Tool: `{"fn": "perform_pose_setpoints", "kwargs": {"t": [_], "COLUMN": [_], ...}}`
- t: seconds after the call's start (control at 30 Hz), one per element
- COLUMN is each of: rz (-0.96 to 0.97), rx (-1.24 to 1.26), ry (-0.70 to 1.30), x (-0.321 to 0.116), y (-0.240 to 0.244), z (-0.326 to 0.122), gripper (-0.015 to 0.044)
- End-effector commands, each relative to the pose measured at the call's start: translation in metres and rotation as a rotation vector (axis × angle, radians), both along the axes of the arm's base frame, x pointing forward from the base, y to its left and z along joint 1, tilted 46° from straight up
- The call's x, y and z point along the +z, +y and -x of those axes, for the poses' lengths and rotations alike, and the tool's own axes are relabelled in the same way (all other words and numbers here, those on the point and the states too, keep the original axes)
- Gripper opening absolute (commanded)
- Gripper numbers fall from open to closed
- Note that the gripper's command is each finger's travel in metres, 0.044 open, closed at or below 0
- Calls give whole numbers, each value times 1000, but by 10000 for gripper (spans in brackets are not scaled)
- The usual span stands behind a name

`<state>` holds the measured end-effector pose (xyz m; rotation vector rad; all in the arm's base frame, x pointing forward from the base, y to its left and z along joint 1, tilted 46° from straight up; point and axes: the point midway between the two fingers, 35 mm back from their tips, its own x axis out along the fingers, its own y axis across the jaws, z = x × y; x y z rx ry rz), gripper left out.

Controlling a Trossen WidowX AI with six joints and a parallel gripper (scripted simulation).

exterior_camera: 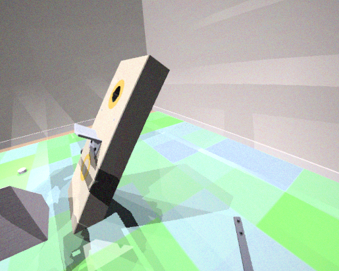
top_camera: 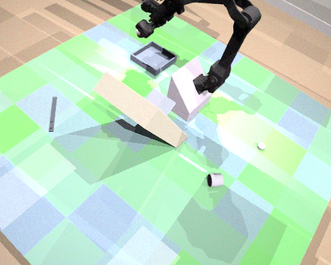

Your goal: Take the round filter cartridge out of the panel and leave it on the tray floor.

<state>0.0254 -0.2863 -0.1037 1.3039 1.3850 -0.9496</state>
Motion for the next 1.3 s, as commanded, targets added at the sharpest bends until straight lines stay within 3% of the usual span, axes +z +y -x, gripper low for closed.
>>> {"fn": "perform_pose_setpoints", "kwargs": {"t": [0.0, 0.33, 1.03, 1.27], "rz": [5, -4, -5, -19], "rx": [-69, -241, -243, -249], "ry": [65, 230, 234, 230], "x": [-15, -43, -97, -94], "y": [12, 52, 106, 104], "z": [24, 79, 81, 80], "gripper": [0, 0, 0, 184]}}
